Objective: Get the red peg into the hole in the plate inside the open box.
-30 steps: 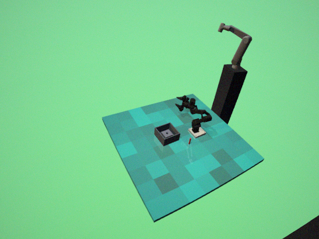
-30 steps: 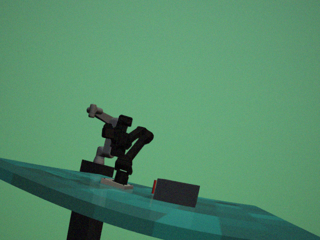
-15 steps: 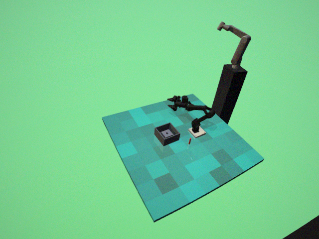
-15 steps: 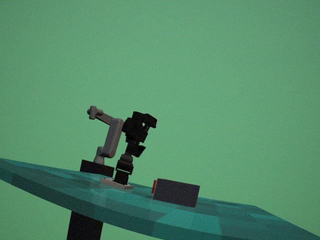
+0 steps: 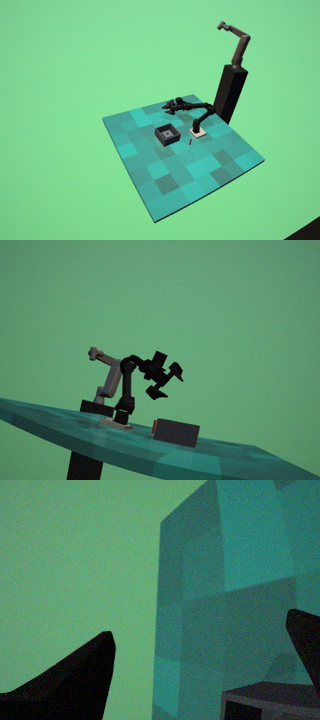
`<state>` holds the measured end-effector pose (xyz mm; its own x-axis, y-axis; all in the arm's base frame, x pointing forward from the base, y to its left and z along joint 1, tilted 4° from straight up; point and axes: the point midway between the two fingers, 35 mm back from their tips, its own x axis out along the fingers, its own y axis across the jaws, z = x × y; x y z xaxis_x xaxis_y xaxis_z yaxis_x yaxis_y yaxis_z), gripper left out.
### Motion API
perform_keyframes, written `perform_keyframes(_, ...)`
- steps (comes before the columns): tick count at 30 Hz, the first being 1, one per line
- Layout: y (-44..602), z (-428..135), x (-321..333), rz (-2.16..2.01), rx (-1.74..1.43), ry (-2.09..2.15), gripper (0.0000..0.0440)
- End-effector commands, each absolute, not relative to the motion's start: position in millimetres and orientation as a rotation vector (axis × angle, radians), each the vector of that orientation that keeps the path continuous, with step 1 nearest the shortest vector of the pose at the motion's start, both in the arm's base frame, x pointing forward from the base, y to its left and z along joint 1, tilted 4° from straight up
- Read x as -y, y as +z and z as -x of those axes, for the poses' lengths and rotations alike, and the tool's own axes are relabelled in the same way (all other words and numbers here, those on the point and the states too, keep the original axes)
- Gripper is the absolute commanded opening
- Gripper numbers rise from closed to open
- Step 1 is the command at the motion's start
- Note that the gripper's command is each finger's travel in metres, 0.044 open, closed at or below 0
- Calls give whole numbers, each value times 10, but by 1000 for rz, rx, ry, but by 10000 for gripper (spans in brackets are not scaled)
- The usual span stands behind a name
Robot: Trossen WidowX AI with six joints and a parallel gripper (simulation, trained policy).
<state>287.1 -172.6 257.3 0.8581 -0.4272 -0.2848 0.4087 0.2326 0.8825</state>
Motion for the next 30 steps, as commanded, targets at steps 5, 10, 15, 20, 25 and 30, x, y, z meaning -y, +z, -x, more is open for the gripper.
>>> perform_keyframes(5,2404,-3071,1182,-1130,-238,-561,440)
perform_keyframes(10,2272,-3085,759,-1078,-419,-540,440)
perform_keyframes(15,2130,-3001,350,-1023,-598,-521,440)
perform_keyframes(20,1987,-2826,-30,-969,-773,-510,440)
perform_keyframes(25,1852,-2582,-355,-918,-938,-514,440)
perform_keyframes(30,1730,-2300,-626,-870,-1089,-533,440)
